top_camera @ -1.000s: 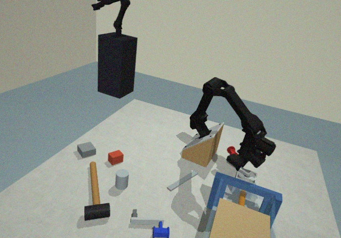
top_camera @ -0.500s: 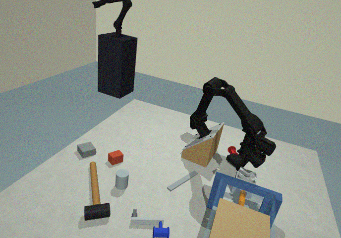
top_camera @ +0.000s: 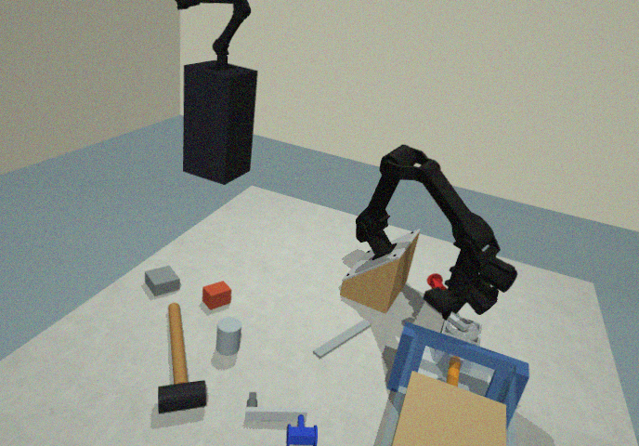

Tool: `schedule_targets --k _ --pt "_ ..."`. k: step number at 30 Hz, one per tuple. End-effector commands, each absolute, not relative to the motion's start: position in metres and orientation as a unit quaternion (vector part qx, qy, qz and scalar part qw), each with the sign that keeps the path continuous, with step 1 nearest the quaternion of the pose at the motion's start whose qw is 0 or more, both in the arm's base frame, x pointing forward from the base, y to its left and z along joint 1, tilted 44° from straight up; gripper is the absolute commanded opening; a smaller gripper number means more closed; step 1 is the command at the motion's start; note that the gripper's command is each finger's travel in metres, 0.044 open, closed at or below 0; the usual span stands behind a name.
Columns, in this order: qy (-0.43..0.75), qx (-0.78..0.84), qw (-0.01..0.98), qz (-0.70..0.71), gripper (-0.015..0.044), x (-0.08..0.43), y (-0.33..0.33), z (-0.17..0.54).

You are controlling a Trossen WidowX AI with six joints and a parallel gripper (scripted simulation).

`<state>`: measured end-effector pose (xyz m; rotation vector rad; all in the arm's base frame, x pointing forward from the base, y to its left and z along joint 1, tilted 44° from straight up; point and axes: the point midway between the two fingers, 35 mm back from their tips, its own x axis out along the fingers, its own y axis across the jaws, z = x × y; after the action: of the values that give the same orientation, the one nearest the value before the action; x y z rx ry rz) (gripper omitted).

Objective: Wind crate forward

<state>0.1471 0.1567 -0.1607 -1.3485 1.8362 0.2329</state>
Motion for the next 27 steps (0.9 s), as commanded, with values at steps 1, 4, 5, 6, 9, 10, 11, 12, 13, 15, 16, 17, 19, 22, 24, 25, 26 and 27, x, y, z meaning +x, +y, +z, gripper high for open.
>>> schedule_targets --k 1,4,5,6,9,10,11,12,13,15,16,17,19,22,24,25,26,27 --pt "0.731 -0.539 0.406 0.1 0.0 0.1469 0.1541 -0.1639" --pt "0.731 -0.54 0.404 0.102 0.0 0.1471 0.154 -0.1638" --pt "0.731 -0.54 0.404 0.102 0.0 0.1471 0.154 -0.1638" --pt "0.731 -0.54 0.404 0.102 0.0 0.1471 0.154 -0.1638" --pt "0.731 -0.54 0.404 0.102 0.0 0.1471 0.154 -0.1638" --pt "0.731 -0.54 0.404 0.102 0.0 0.1471 0.154 -0.1638" --pt "0.731 -0.539 0.406 0.1 0.0 0.1469 0.1541 -0.1639" --pt "0.732 -0.536 0.41 0.094 0.0 0.1463 0.1544 -0.1641" --pt "0.733 -0.532 0.414 0.089 0.0 0.1457 0.1547 -0.1644" --pt "0.733 -0.531 0.416 0.087 0.0 0.1455 0.1548 -0.1645" --pt "0.733 -0.531 0.416 0.087 0.0 0.1455 0.1548 -0.1645" --pt "0.733 -0.531 0.416 0.087 0.0 0.1455 0.1548 -0.1645" --pt "0.733 -0.531 0.416 0.087 0.0 0.1455 0.1548 -0.1645" --pt "0.733 -0.531 0.416 0.087 0.0 0.1455 0.1548 -0.1645" --pt "0.735 -0.525 0.422 0.08 0.0 0.1446 0.1552 -0.1648" --pt "0.736 -0.522 0.426 0.074 0.0 0.144 0.1555 -0.165" --pt "0.736 -0.52 0.428 0.072 0.0 0.1438 0.1556 -0.165" --pt "0.736 -0.52 0.428 0.072 0.0 0.1439 0.1557 -0.165"
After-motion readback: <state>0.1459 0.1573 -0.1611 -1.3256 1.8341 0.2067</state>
